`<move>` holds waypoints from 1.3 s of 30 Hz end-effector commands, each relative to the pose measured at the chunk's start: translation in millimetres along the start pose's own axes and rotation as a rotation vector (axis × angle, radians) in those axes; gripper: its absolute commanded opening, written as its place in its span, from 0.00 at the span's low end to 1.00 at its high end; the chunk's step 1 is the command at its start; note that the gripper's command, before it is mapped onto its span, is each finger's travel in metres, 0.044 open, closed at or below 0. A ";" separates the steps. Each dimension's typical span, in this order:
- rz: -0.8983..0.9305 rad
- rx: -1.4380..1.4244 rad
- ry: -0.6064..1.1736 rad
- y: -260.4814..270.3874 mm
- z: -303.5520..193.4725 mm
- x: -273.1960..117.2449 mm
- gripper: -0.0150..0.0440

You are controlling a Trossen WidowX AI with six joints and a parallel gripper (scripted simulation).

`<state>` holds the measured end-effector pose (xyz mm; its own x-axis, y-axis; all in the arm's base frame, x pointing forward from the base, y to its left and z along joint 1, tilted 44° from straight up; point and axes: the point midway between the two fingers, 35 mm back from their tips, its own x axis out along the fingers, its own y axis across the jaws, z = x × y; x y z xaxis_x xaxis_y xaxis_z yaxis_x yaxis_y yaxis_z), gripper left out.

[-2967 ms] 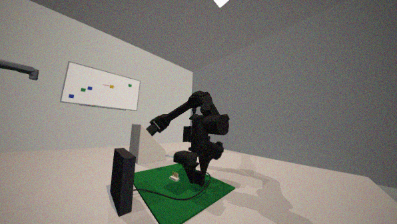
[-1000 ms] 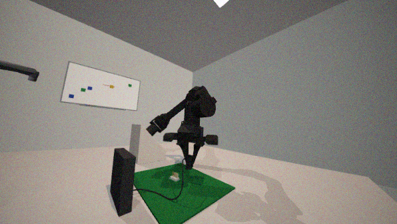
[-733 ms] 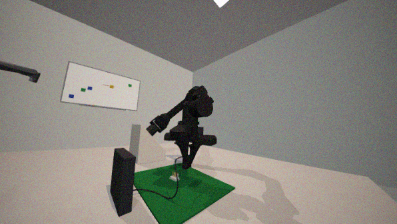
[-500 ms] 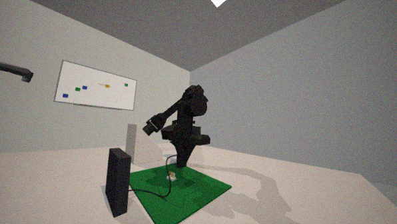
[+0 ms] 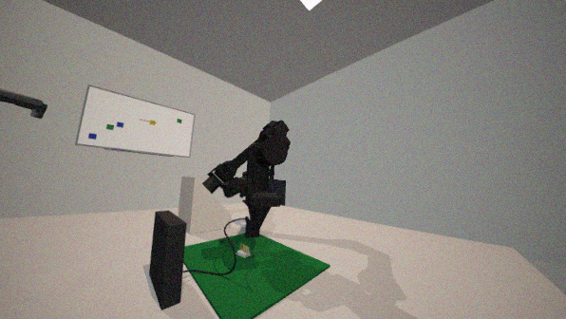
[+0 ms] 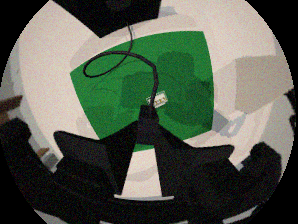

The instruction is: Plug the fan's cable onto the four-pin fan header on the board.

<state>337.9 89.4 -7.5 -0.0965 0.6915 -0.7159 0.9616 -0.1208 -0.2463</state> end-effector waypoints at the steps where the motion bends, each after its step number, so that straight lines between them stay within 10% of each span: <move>1: 0.000 0.157 -0.004 -3.4 4.3 0.3 0.25; 39: 0.001 1.015 -0.004 -16.1 20.0 0.1 0.25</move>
<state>314.9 78.1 -17.4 -0.0986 0.6921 -0.7150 0.2997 -0.6645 -0.6845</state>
